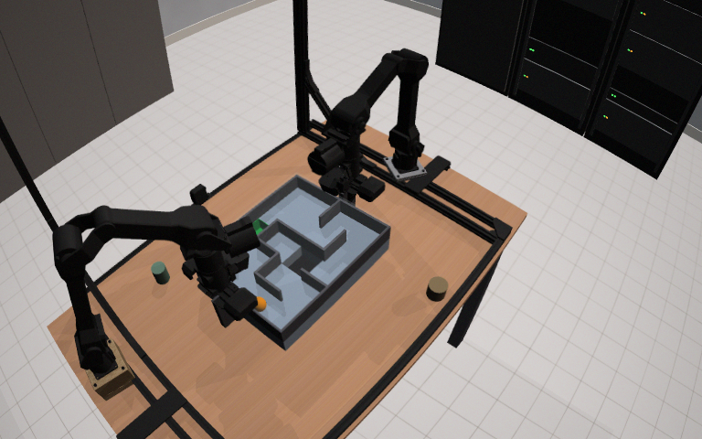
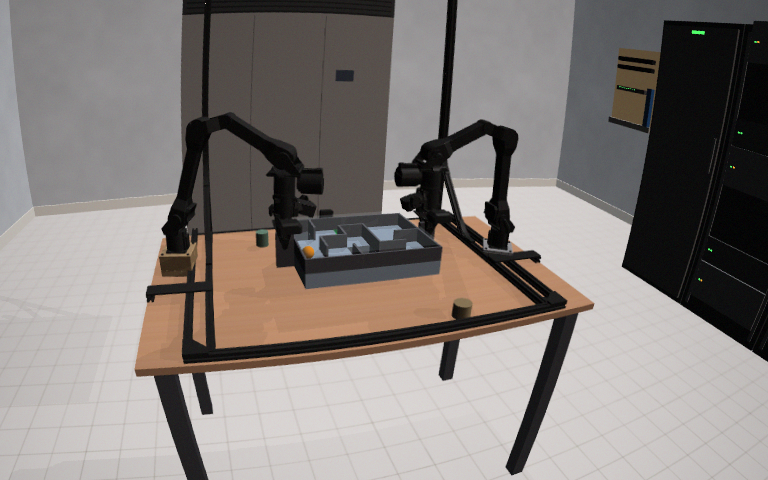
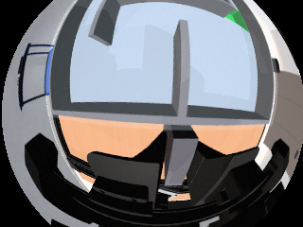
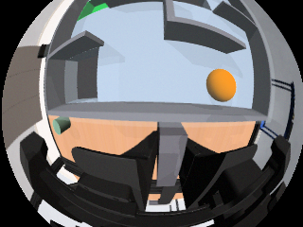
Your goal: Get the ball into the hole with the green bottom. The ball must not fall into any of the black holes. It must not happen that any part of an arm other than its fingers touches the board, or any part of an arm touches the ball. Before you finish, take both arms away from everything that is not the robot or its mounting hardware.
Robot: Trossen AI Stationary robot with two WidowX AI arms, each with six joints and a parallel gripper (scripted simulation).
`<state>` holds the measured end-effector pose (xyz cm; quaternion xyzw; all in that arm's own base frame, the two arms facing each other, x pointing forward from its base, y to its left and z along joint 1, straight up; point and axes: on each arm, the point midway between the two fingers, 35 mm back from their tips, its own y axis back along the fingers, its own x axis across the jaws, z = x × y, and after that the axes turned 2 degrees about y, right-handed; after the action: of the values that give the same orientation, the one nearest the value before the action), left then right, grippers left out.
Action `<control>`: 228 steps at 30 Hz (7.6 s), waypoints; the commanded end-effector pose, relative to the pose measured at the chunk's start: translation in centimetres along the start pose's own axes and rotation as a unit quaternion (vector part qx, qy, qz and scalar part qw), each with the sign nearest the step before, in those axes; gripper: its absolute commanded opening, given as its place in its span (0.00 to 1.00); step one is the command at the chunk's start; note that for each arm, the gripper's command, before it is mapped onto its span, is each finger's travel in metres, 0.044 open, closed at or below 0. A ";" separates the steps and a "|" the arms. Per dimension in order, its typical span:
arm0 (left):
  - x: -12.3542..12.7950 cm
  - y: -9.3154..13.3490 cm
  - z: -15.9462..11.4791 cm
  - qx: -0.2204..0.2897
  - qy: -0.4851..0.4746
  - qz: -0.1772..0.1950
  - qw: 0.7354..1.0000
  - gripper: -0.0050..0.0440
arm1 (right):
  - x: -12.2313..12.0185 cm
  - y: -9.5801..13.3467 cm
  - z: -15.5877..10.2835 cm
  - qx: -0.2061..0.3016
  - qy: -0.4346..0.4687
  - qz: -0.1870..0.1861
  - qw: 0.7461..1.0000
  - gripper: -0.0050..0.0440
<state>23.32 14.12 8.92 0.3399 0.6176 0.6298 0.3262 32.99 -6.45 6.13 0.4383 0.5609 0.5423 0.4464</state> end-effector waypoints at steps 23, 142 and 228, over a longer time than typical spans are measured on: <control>0.1 0.7 -0.1 0.012 0.000 -0.002 1.000 0.14 | -0.2 -0.4 0.1 -0.015 0.001 0.002 1.000 0.14; 0.2 -0.1 -0.3 -0.005 0.001 -0.012 1.000 0.14 | -0.3 0.3 0.3 0.002 0.001 0.012 1.000 0.14; 0.4 0.8 -0.1 0.017 0.001 -0.029 0.999 0.14 | -0.4 -0.7 0.1 -0.021 0.001 0.029 0.999 0.14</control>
<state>22.93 14.13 9.46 0.3321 0.6326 0.6156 0.3326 33.37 -6.71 5.57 0.4417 0.5454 0.5589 0.4416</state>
